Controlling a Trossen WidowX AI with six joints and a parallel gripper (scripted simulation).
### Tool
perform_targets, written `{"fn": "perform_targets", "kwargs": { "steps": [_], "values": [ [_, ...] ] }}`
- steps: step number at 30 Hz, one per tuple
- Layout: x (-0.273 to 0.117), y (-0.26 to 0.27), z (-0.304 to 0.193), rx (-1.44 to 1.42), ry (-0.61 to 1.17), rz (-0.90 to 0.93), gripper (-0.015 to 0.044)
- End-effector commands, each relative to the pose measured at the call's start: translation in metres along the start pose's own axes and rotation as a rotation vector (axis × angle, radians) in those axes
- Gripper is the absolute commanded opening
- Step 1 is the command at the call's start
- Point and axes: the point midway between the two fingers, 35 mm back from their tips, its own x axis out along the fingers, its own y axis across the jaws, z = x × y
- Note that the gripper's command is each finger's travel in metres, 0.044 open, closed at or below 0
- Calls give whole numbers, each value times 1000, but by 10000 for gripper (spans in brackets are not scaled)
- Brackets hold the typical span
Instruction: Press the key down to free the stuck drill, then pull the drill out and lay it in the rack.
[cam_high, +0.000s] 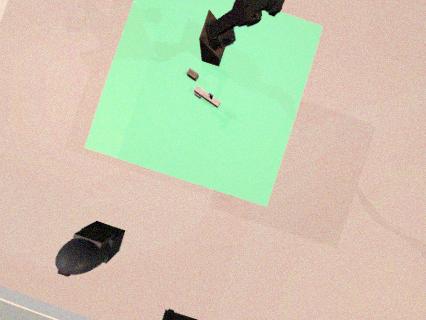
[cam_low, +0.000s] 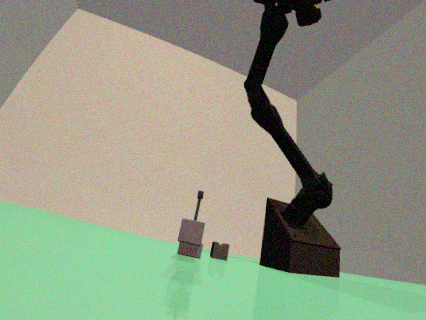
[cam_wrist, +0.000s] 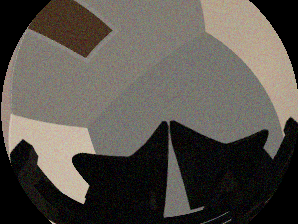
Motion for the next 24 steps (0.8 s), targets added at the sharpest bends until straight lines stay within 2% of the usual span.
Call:
{"fn": "perform_targets", "kwargs": {
  "steps": [1,10,14,19,24],
  "values": [
    [19,60,10,110,-4,121,0],
    [47,149,49,340,-12,394,0],
    [50,213,77,471,-7,583,0],
    [35,282,102,609,46,800,0],
    [-5,355,122,757,178,1053,0]
  ]
}}
